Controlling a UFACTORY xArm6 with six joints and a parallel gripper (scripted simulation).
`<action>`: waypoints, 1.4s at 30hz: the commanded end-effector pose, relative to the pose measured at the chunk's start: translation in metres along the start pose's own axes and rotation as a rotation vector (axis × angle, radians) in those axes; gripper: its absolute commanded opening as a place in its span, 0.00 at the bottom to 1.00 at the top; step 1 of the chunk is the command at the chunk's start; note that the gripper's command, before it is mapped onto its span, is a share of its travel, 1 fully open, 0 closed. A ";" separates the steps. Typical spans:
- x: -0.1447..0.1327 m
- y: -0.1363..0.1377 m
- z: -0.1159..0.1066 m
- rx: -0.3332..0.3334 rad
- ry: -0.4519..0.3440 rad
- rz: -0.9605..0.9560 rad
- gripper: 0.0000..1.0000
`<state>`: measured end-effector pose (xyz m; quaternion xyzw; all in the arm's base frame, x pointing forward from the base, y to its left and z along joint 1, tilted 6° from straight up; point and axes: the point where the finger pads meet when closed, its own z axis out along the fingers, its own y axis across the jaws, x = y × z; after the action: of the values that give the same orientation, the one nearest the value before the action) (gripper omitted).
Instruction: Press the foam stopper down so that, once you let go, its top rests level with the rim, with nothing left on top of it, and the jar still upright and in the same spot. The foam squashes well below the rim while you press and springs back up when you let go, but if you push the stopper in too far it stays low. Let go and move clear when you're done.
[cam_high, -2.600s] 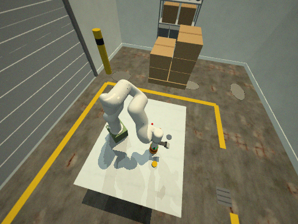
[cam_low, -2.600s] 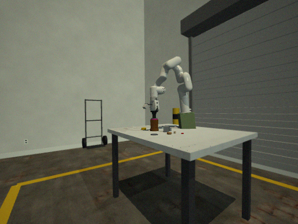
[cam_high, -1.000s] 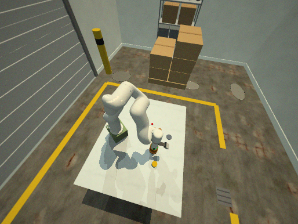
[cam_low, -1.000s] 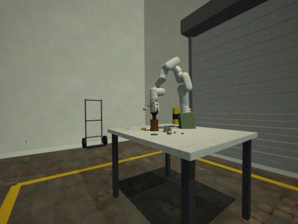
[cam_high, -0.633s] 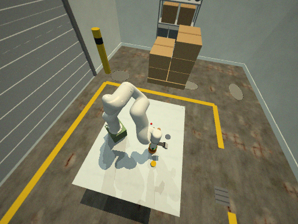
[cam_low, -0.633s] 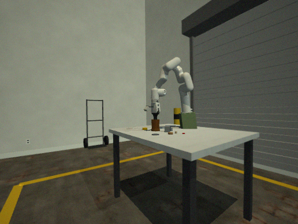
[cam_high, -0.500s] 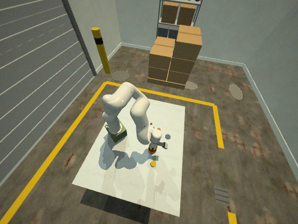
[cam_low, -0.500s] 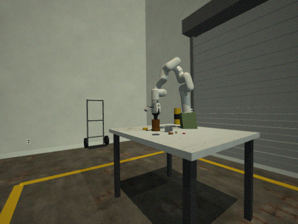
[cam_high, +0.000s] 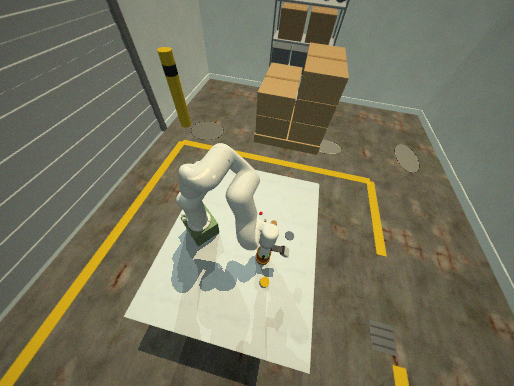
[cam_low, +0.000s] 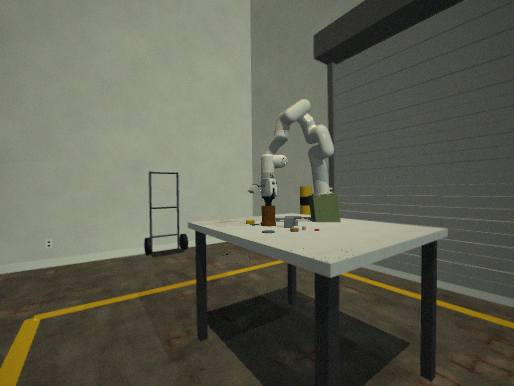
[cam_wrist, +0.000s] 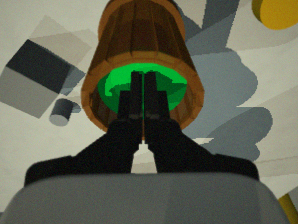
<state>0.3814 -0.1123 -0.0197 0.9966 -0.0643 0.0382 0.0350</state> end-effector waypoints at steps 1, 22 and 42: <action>0.002 0.000 0.002 -0.001 0.004 0.000 0.00; 0.002 0.000 0.008 -0.001 0.004 0.000 0.00; 0.002 0.000 0.009 -0.001 0.004 0.000 0.00</action>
<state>0.3822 -0.1131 -0.0299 0.9966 -0.0643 0.0382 0.0351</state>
